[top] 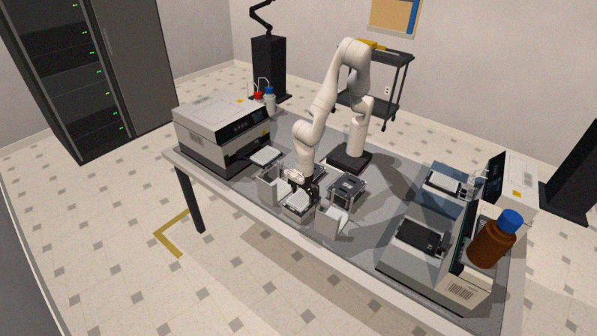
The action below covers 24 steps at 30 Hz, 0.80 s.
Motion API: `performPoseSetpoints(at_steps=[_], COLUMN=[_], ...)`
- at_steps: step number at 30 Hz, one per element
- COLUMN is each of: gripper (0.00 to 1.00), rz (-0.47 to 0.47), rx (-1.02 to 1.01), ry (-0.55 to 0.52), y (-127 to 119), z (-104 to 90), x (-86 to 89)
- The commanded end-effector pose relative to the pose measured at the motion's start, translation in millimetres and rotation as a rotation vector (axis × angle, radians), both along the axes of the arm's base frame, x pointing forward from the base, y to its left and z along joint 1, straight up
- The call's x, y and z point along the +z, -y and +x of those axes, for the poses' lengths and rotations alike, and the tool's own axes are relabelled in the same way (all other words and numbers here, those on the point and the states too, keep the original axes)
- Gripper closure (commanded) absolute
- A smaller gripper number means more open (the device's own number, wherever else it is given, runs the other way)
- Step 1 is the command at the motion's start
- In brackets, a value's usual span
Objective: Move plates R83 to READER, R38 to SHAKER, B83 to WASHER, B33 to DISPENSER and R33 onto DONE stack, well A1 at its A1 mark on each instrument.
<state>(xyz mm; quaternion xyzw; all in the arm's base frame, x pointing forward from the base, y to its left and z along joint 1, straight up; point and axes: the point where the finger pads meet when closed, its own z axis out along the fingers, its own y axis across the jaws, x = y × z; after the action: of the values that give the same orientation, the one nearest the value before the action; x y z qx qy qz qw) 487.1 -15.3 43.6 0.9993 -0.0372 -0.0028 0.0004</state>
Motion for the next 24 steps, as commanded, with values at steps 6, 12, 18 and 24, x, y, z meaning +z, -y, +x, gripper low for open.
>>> performPoseSetpoints(at_steps=[6,12,18,24], gripper=[0.06,0.06,0.06,0.06], rz=[0.002,0.002,0.002,0.002], rx=[0.001,0.001,0.001,0.001], ry=[0.002,0.002,0.002,0.002], y=[0.2,0.2,0.1,0.2], z=[-0.1,0.0,0.1,0.0], x=[-4.0,-6.0,-7.2,-9.3])
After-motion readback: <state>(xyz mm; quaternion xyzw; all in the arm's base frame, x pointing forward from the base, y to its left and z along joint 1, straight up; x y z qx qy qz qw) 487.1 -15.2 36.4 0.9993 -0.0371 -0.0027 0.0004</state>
